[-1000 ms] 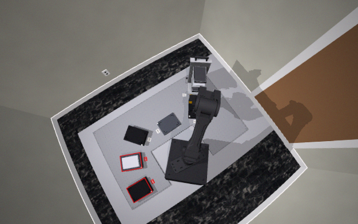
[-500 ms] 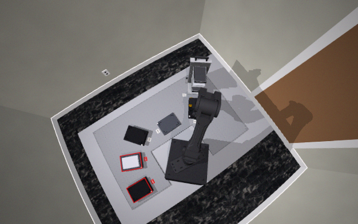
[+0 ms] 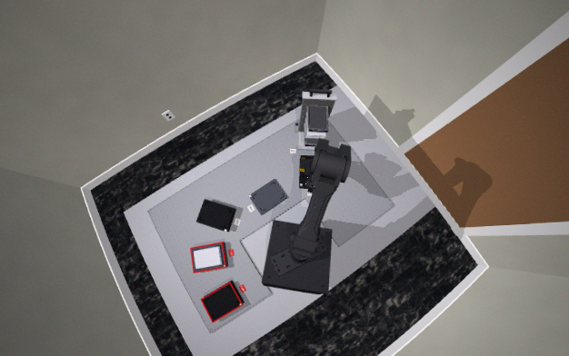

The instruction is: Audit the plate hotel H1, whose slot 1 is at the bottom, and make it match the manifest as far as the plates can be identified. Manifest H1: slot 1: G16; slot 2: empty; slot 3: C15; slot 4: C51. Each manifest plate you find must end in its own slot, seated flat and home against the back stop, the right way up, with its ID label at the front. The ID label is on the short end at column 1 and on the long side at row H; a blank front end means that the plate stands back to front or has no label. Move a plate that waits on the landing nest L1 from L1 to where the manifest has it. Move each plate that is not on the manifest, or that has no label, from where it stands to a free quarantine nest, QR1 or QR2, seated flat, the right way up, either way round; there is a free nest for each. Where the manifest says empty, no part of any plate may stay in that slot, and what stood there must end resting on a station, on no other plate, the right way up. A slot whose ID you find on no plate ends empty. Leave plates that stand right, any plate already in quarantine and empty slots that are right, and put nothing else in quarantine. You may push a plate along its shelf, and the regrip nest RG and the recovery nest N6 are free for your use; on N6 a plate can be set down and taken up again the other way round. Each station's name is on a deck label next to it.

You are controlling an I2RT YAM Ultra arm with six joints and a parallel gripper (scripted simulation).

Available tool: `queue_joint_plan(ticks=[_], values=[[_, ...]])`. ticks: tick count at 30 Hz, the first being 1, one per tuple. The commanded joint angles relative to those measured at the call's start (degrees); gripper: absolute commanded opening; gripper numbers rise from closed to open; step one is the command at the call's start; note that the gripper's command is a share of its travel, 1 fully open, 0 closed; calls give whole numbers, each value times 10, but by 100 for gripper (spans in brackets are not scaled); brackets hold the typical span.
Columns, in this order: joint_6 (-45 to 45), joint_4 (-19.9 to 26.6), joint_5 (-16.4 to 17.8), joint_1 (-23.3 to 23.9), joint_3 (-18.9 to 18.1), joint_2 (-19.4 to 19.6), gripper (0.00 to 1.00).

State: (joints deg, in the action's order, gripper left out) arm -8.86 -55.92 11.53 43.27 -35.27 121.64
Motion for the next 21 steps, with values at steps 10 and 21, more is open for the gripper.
queue_joint_plan(ticks=[10, 21], values=[[0, -46, 2, 0, -14, 42, 100], [0, -71, 1, -2, -31, 84, 100]])
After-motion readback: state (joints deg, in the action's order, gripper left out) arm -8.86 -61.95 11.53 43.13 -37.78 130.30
